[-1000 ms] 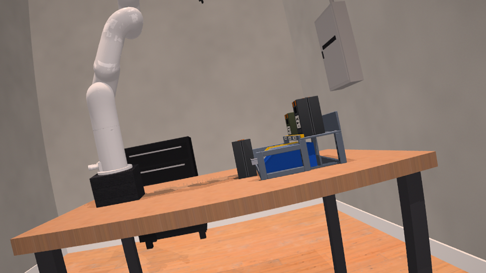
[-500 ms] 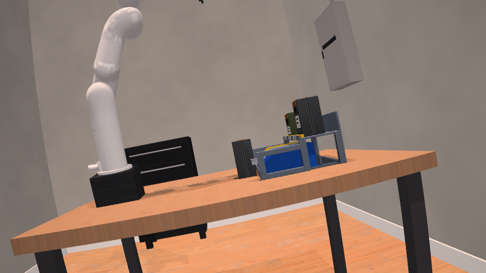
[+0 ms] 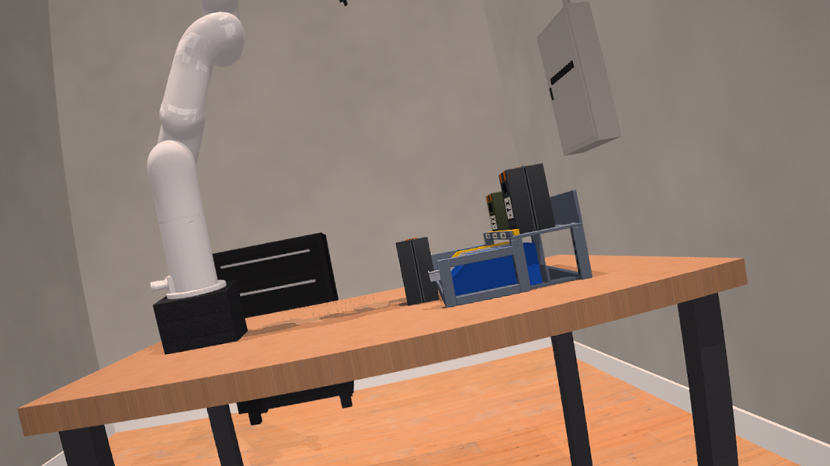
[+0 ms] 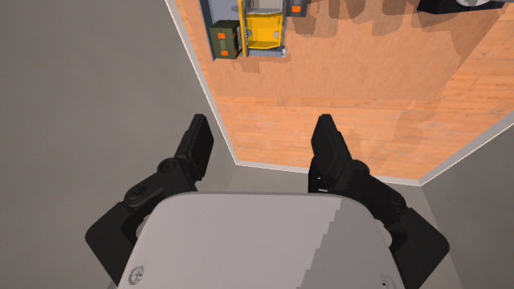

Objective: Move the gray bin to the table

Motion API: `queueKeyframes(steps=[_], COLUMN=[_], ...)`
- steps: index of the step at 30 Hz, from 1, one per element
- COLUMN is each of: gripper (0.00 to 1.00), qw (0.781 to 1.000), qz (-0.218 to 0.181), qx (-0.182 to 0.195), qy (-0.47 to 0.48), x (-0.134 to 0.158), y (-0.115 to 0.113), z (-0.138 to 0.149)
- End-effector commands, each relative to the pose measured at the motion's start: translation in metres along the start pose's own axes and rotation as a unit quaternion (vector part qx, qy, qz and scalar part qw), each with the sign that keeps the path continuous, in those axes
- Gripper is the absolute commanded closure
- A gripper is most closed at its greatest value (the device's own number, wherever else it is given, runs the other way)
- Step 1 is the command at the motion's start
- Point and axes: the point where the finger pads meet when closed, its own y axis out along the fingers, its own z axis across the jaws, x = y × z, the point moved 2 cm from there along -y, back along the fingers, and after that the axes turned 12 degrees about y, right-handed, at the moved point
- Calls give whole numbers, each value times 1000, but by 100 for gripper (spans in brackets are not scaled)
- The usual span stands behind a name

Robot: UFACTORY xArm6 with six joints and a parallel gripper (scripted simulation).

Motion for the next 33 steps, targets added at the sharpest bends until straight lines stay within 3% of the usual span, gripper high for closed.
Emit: queueKeyframes(steps=[1, 5, 6, 10, 22, 27, 33], gripper=[0, 0, 0, 0, 0, 0, 0], qw=[996, 996, 1000, 996, 996, 996, 996], qz=[36, 36, 7, 36, 36, 36, 36], qx=[84, 84, 16, 84, 84, 84, 84], qy=[0, 0, 0, 0, 0, 0, 0], x=[2, 2, -1, -2, -2, -6, -6], y=[-2, -2, 9, 48, 48, 96, 96], z=[-4, -4, 1, 5, 5, 14, 14])
